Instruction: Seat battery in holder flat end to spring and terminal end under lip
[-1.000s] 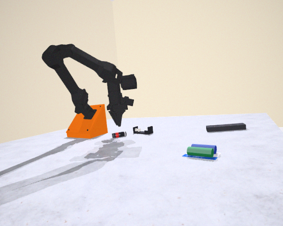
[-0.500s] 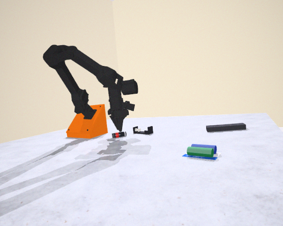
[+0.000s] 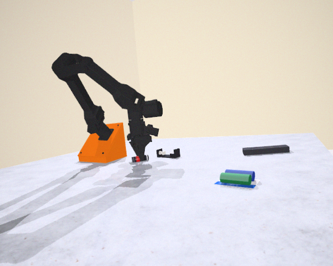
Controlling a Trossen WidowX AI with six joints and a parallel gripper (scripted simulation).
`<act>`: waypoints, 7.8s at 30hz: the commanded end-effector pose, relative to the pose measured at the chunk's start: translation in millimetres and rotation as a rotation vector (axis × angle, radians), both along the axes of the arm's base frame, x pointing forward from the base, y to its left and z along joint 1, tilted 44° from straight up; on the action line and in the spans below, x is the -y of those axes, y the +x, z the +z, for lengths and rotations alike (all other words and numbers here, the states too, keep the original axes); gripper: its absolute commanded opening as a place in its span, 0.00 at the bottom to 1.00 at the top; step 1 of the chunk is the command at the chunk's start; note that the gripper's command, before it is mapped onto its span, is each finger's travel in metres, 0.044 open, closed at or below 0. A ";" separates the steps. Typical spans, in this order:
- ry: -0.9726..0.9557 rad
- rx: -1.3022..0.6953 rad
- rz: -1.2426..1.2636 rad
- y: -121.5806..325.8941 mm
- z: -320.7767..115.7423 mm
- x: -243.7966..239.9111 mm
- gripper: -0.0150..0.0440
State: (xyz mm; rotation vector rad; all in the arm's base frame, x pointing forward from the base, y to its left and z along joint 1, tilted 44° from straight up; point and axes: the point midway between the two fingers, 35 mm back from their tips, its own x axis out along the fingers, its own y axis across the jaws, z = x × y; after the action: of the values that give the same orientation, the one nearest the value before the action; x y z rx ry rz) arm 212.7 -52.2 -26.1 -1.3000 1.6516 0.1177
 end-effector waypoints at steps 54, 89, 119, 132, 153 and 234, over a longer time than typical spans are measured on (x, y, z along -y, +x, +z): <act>0.079 0.727 -0.770 70.4 -3.0 -118.0 0.38; 0.204 0.892 -0.581 77.3 -31.9 -89.2 0.38; 0.282 0.988 -0.454 73.2 -45.6 -82.8 0.38; 0.312 1.027 -0.405 69.4 -45.5 -78.9 0.38; 0.336 1.029 -0.388 55.3 -48.8 -76.1 0.38; 0.199 0.781 -0.679 62.7 -59.1 -70.9 0.38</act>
State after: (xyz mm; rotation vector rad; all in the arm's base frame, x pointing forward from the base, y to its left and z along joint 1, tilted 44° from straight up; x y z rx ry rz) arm 280.3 23.3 -82.0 -0.4789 1.2067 -0.5376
